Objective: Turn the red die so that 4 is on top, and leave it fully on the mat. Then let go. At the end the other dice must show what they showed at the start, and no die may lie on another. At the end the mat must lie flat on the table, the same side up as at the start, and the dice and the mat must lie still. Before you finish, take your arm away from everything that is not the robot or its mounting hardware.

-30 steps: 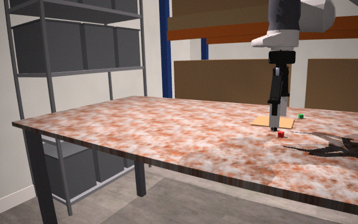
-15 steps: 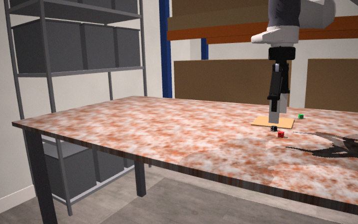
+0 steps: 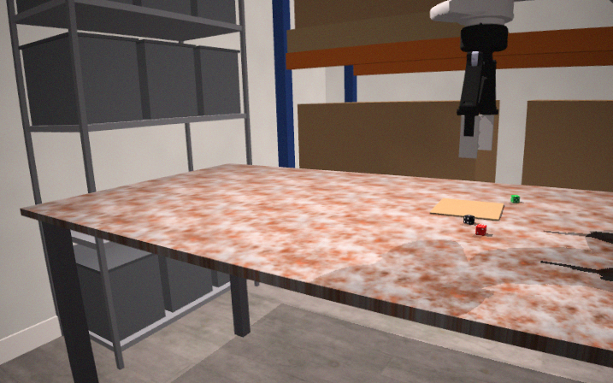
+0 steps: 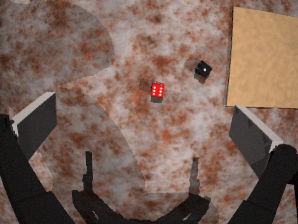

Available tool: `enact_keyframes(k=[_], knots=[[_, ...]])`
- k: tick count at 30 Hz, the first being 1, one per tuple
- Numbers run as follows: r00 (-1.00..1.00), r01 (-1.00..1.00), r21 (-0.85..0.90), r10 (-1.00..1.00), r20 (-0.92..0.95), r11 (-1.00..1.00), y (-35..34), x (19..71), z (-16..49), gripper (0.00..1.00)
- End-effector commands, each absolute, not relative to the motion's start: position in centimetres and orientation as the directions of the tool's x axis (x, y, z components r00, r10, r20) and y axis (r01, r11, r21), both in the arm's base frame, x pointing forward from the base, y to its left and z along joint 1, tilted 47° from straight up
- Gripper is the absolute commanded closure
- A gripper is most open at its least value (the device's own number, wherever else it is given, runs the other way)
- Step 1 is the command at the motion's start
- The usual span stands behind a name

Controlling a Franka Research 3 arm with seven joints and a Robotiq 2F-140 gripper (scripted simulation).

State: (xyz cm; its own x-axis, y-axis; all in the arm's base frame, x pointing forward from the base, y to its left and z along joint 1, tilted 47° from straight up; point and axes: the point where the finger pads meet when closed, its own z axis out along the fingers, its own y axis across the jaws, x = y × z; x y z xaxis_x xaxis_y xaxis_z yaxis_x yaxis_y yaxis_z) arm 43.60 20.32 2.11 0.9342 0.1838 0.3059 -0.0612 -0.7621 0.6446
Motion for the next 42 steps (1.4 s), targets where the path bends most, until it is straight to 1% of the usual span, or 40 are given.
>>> enact_keyframes(k=[1,10,16,42], knots=[[0.94,-0.05,0.669,0.191,0.281,-0.742,19.7,43.2,2.6,0.0],[0.94,-0.051,0.668,0.19,0.282,-0.742,19.7,43.1,2.6,0.0],[0.934,-0.119,0.646,0.135,0.329,-0.754,18.5,42.6,2.0,0.0],[0.934,-0.124,0.644,0.13,0.333,-0.755,18.4,42.6,2.0,0.0]])
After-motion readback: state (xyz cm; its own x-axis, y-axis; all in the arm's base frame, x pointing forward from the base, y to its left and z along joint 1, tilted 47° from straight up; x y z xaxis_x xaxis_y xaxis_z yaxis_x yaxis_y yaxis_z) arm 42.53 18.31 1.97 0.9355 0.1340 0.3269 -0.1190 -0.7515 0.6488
